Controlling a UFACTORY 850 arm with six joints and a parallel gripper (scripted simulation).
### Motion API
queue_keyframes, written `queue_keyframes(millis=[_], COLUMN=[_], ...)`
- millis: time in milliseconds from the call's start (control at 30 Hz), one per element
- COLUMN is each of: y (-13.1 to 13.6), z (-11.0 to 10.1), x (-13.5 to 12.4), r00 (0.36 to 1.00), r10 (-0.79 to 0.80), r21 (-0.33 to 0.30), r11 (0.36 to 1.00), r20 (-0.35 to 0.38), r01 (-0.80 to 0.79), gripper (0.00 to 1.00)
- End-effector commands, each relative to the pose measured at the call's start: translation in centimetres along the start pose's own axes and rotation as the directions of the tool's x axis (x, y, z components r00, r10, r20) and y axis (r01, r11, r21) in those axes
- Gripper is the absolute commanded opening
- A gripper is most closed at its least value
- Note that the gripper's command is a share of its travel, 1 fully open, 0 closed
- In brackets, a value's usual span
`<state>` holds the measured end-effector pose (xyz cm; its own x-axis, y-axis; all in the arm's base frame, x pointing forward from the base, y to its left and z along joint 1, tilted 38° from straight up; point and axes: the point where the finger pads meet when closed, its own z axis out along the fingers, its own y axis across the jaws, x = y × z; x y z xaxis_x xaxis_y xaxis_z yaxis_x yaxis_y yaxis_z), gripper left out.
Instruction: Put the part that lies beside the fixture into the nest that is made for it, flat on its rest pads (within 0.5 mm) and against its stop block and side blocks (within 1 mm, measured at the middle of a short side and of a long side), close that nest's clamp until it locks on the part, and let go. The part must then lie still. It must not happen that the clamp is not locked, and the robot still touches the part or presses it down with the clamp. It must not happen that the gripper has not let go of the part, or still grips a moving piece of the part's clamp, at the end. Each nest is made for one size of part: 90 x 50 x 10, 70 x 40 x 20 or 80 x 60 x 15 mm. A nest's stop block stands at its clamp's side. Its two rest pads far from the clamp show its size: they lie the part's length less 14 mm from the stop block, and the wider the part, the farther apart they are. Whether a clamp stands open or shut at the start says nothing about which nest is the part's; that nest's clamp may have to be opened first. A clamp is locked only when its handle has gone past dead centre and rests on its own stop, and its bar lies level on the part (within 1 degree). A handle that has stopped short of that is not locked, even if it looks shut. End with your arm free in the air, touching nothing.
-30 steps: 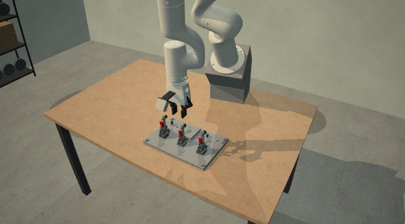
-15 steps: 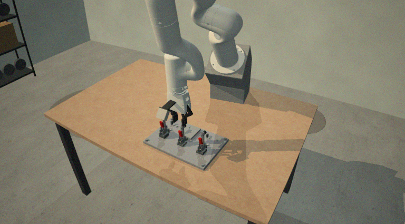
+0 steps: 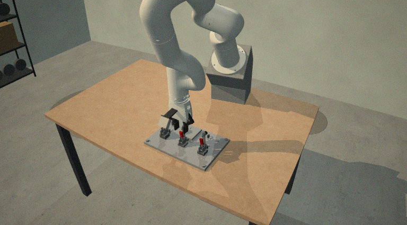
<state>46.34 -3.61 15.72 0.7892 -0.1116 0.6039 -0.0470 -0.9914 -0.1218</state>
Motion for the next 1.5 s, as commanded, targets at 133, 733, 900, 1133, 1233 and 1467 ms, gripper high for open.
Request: queue_keyframes(millis=[133,733,900,1133,1233,1467], y=[0.0,0.0,0.0,0.0,0.0,0.0], z=[0.3,0.3,0.4,1.3,1.8,3.6], x=[0.1,0.1,0.1,0.1,0.1,0.1], r00=[1.000,1.000,1.000,1.000,1.000,1.000], r10=[0.000,0.000,0.000,0.000,0.000,0.000], r21=[-0.001,-0.001,-0.001,-0.001,-0.001,-0.001], r11=[1.000,1.000,1.000,1.000,1.000,1.000], r20=[-0.002,-0.002,-0.002,-0.002,-0.002,-0.002], r01=[0.000,0.000,0.000,0.000,0.000,0.000], gripper=[0.47,0.47,0.47,0.47,0.47,0.47])
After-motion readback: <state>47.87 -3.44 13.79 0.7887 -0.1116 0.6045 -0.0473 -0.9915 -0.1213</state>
